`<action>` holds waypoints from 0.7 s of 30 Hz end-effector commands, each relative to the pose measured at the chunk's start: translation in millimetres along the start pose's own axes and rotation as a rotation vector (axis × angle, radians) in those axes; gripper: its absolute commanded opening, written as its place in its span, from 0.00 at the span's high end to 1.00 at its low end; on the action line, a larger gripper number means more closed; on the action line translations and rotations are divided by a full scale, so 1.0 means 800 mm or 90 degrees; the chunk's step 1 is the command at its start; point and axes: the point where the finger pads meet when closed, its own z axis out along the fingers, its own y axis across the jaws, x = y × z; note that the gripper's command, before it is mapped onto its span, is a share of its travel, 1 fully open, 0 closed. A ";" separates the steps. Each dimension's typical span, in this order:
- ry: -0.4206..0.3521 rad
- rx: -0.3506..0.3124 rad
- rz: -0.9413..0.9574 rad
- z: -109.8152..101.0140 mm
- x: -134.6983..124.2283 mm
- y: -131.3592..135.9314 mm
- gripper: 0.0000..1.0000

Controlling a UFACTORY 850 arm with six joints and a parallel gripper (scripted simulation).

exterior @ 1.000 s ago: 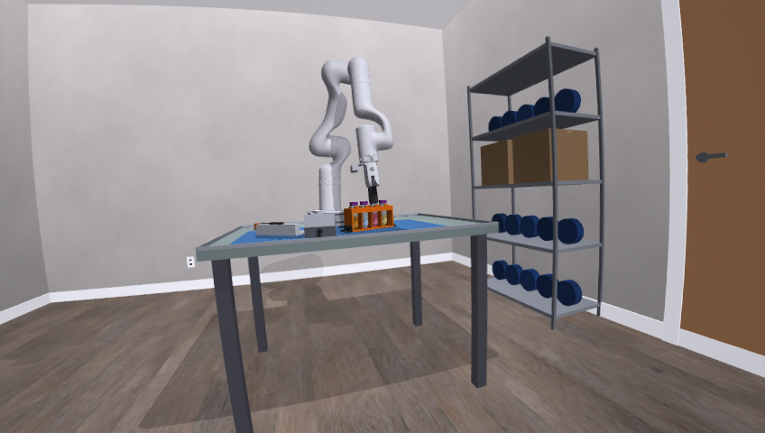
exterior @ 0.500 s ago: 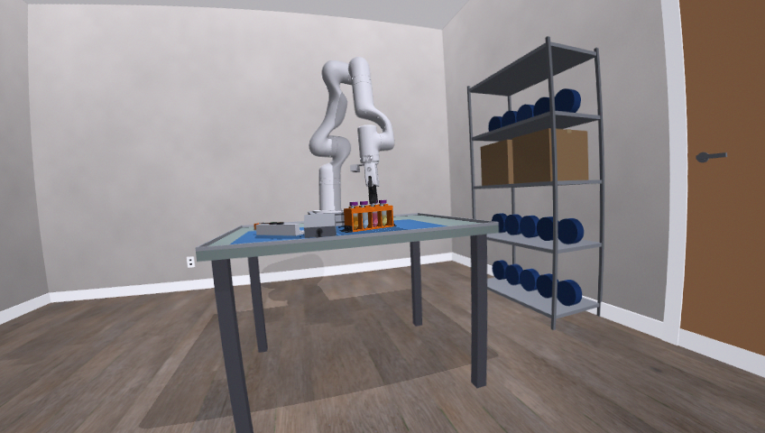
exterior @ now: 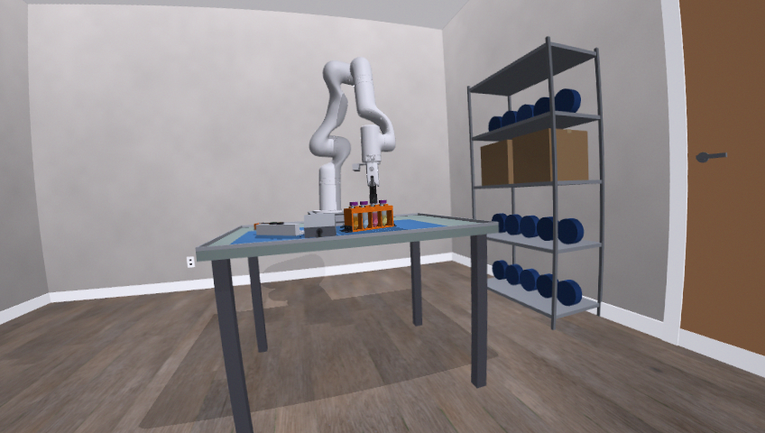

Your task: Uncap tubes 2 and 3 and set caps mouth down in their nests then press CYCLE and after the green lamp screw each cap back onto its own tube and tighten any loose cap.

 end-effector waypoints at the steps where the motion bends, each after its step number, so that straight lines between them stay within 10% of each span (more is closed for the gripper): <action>1: -0.002 0.000 -0.096 -0.001 0.000 -0.001 1.00; 21: -0.002 0.001 -0.669 -0.001 0.000 -0.001 1.00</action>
